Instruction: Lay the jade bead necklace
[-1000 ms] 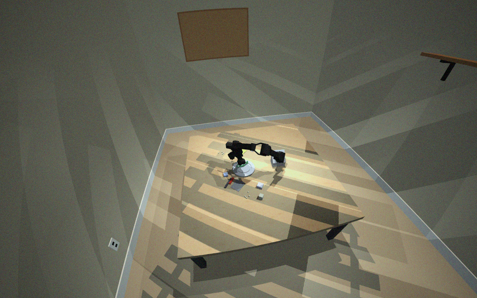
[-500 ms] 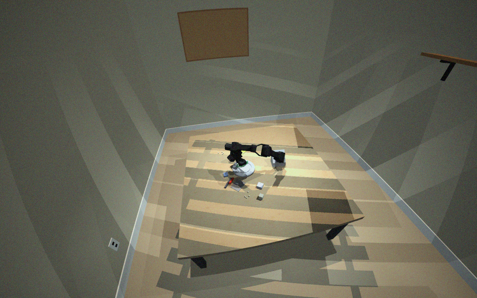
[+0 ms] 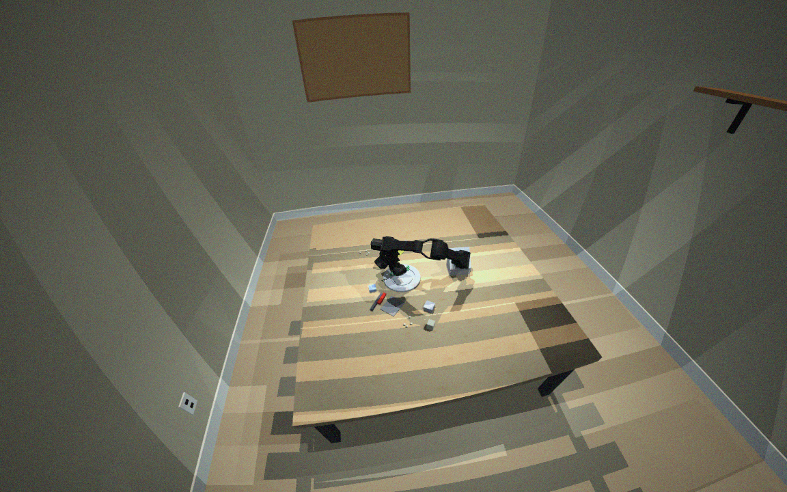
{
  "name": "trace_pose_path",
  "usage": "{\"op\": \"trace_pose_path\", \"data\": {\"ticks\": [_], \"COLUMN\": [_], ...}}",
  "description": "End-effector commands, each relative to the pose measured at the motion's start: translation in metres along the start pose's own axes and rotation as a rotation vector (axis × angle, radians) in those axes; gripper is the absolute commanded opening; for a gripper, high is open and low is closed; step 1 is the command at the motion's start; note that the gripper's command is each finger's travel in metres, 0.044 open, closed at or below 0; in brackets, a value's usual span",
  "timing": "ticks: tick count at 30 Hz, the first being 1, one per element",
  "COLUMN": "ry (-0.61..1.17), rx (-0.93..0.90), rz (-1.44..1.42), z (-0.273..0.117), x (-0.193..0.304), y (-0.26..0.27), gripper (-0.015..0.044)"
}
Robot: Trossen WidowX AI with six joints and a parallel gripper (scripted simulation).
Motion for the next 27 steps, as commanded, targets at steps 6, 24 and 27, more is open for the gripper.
{"op": "trace_pose_path", "data": {"ticks": [6, 24, 27], "ry": [0.01, 0.008, 0.008], "rx": [-0.014, -0.008, -0.008], "rz": [0.01, 0.003, 0.003], "z": [0.017, 0.017, 0.017], "x": [0.003, 0.002, 0.002], "y": [0.001, 0.002, 0.002], "gripper": [0.012, 0.0, 0.0]}}
Point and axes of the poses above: the point midway between the two fingers, 35 mm back from their tips, its own z axis out along the fingers, its own y axis across the jaws, x = y × z, the point moved 8 cm from there along -z, back along the fingers, and after that the axes turned 8 degrees about z, right-handed, at the moved point
